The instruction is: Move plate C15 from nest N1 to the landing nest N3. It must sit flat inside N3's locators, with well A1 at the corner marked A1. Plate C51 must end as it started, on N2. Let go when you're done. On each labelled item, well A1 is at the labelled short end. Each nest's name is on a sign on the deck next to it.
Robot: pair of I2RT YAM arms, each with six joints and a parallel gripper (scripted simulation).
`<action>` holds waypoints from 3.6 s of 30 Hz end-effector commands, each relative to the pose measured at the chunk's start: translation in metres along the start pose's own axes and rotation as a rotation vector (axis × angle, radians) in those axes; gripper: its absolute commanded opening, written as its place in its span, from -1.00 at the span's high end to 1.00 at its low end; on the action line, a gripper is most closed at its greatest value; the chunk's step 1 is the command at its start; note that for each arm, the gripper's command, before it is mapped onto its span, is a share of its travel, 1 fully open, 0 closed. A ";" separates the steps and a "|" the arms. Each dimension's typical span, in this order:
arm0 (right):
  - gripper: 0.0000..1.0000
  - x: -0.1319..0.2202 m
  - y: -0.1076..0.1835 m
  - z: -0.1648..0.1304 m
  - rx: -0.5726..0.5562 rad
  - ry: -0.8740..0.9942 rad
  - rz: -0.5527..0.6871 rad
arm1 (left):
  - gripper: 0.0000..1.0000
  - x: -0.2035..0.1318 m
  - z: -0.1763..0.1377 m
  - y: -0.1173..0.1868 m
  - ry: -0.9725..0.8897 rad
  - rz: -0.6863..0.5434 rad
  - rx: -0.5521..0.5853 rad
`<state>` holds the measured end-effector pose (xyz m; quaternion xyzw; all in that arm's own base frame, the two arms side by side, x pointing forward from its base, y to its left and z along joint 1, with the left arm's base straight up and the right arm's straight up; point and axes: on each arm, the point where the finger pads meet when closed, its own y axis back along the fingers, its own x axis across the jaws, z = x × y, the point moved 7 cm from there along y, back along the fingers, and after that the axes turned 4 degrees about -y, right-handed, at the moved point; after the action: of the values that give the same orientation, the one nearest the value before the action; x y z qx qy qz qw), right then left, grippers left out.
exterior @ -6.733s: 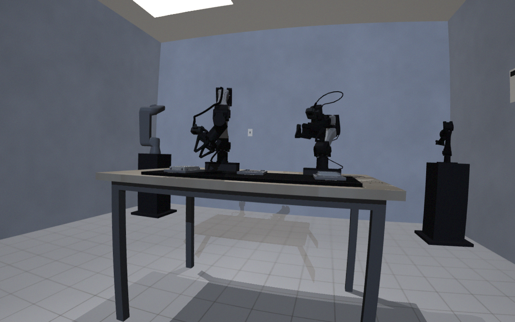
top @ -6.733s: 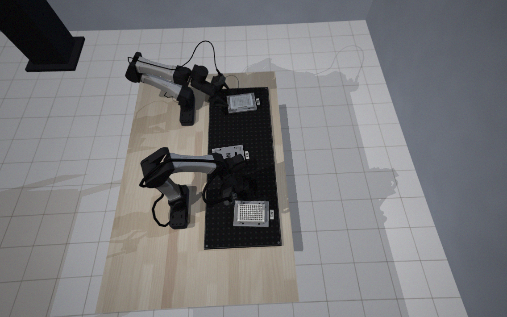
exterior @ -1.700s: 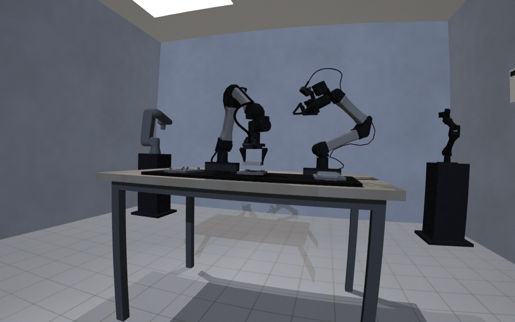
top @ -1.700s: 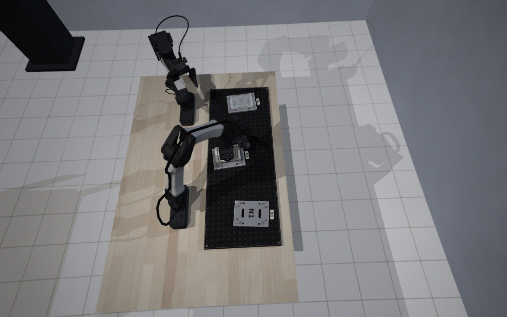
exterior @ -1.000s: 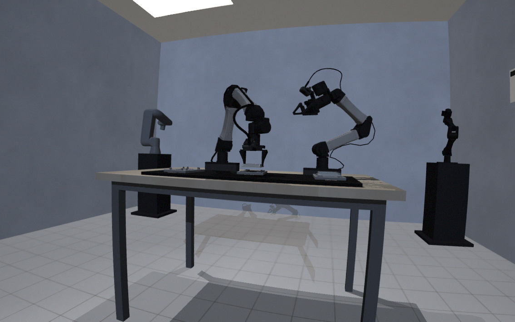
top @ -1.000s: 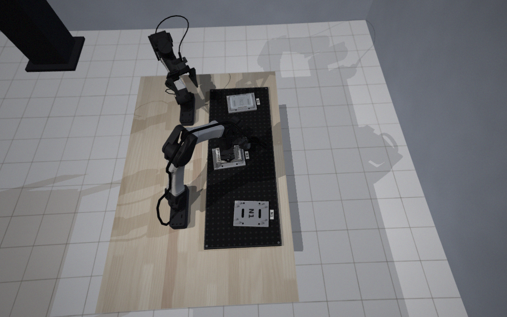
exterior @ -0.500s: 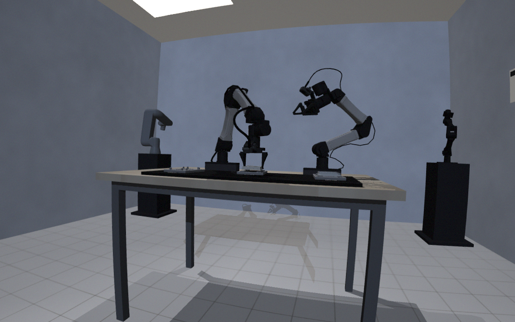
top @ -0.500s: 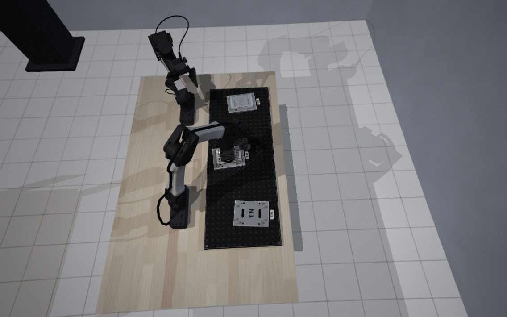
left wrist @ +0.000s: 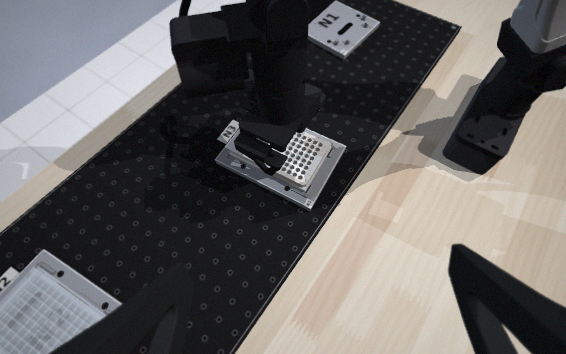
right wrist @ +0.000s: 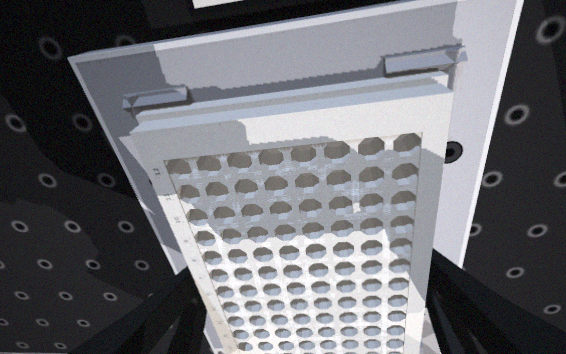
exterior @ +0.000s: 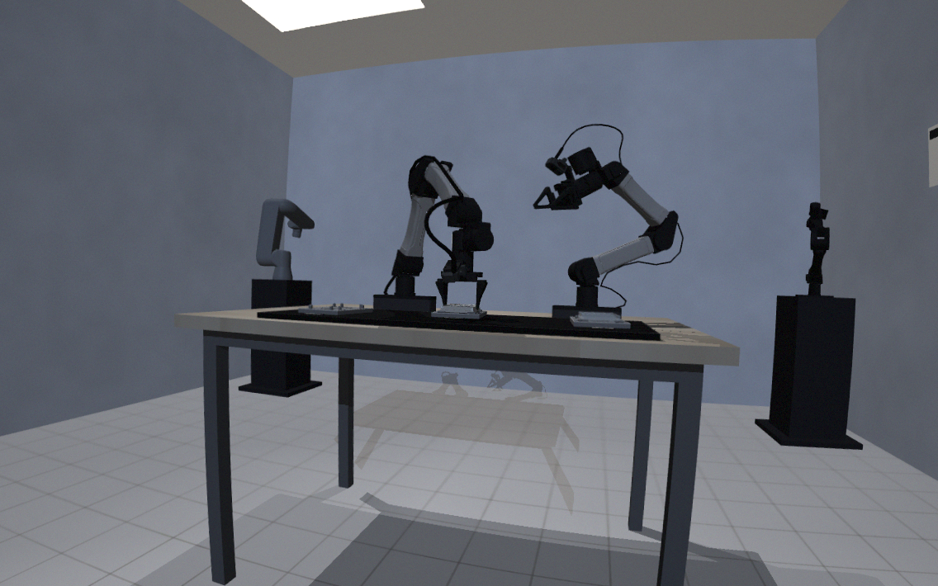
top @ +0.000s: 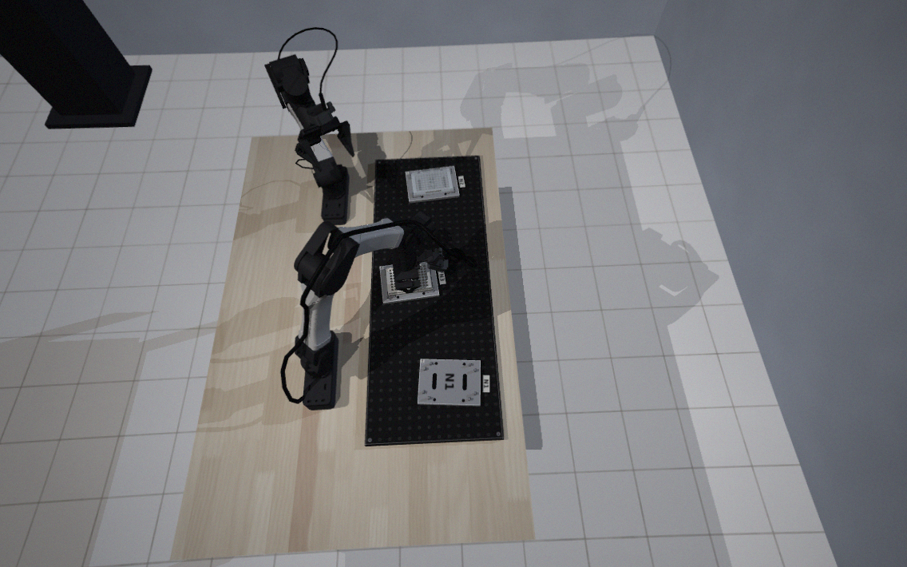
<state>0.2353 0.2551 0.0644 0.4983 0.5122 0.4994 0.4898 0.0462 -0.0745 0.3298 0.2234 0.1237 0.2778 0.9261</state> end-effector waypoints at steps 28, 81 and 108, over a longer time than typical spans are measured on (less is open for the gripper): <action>-0.62 0.000 0.017 0.004 -0.032 -0.009 0.015 | -1.00 0.000 0.003 0.002 0.003 -0.002 -0.009; -1.00 0.001 0.050 0.008 -0.060 -0.006 0.054 | -1.00 0.000 0.003 0.002 0.003 -0.002 -0.009; -1.00 -0.044 0.074 -0.039 -0.560 0.792 0.139 | -1.00 0.000 0.003 0.002 0.003 -0.002 -0.009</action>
<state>0.1905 0.2069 0.1341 0.2023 0.5028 0.7583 0.3623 0.0462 -0.0745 0.3298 0.2234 0.1237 0.2778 0.9261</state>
